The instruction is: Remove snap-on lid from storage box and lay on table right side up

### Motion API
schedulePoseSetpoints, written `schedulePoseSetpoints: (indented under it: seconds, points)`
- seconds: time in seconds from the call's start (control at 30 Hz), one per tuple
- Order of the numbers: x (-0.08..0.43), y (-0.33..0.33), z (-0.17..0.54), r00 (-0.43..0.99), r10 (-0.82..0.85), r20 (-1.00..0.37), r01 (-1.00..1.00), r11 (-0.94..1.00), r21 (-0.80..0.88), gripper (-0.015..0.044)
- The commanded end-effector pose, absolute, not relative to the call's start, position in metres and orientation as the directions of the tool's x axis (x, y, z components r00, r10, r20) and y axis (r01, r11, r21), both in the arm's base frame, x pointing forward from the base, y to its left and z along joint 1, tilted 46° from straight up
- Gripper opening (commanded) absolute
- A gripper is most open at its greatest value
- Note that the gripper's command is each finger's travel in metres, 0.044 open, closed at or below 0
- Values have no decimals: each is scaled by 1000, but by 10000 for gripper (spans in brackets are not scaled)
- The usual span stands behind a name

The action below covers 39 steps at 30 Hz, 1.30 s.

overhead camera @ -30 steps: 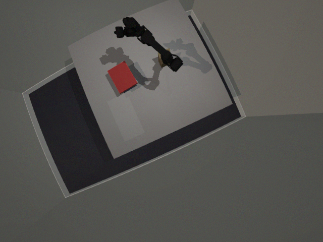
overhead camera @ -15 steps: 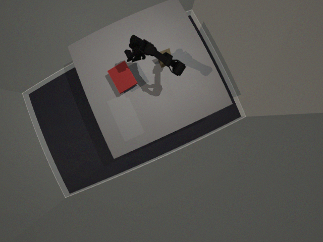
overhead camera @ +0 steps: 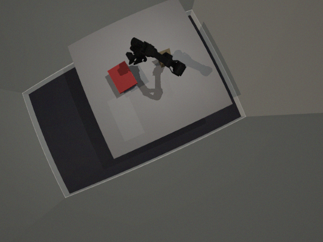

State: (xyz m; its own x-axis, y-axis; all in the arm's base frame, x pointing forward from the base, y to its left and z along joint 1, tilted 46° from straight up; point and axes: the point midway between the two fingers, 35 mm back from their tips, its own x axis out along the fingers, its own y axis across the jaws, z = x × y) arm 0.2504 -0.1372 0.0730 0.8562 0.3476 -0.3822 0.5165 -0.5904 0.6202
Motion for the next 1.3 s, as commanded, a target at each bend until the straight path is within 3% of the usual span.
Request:
schedulePoseSetpoints:
  seconds: [0.0,1.27]
  points:
    - [255,-114,49,850,361,-384,527,-597,605,235]
    - [291,-84,19,846,362,-390,532,-593,604,235]
